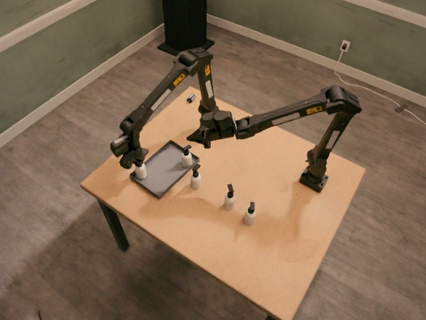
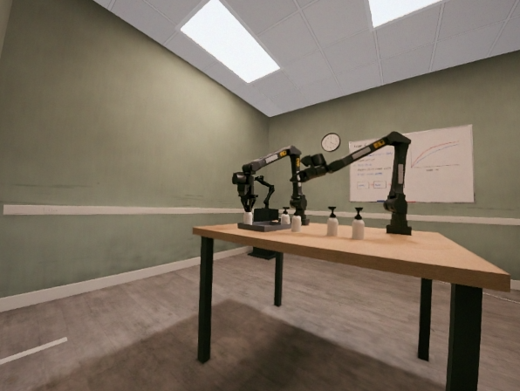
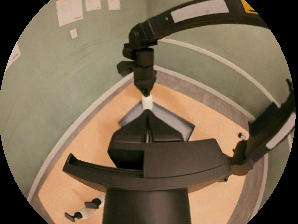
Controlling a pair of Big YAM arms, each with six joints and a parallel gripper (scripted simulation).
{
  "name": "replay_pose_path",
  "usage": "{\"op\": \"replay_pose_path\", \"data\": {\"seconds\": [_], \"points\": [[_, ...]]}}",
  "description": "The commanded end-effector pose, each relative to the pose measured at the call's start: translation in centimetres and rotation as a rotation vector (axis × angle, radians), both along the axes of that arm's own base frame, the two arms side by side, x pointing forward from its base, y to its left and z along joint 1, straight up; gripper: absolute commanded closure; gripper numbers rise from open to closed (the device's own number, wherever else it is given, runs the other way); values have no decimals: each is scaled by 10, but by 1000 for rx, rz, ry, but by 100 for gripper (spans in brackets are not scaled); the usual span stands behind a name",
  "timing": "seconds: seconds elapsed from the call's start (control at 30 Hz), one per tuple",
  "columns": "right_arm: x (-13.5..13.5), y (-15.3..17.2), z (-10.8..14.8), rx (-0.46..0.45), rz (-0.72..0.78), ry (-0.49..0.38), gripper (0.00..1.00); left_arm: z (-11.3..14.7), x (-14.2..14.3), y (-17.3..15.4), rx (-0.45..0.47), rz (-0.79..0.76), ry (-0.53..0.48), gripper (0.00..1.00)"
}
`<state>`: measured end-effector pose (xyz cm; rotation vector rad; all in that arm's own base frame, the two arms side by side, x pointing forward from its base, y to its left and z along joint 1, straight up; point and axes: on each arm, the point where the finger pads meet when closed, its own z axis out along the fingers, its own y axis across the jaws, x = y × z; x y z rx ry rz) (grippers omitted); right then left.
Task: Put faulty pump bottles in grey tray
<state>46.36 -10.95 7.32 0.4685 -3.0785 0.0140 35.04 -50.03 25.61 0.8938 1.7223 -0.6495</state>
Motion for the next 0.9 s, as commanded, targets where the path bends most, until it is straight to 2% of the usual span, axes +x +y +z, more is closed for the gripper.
{"op": "replay_pose_path", "data": {"seconds": [0.0, 0.73, 0.87], "points": [[9, 2, 5, -4, 18, -34, 79, 25, 5, -4, -37, 1, -27, 100], [6, 0, 4, -4, 4, -25, 79, 25, 5, -4, -37, 1, -27, 100], [-1, 2, -17, 5, 4, 7, 79, 25, 5, -4, -37, 1, -27, 100]]}}
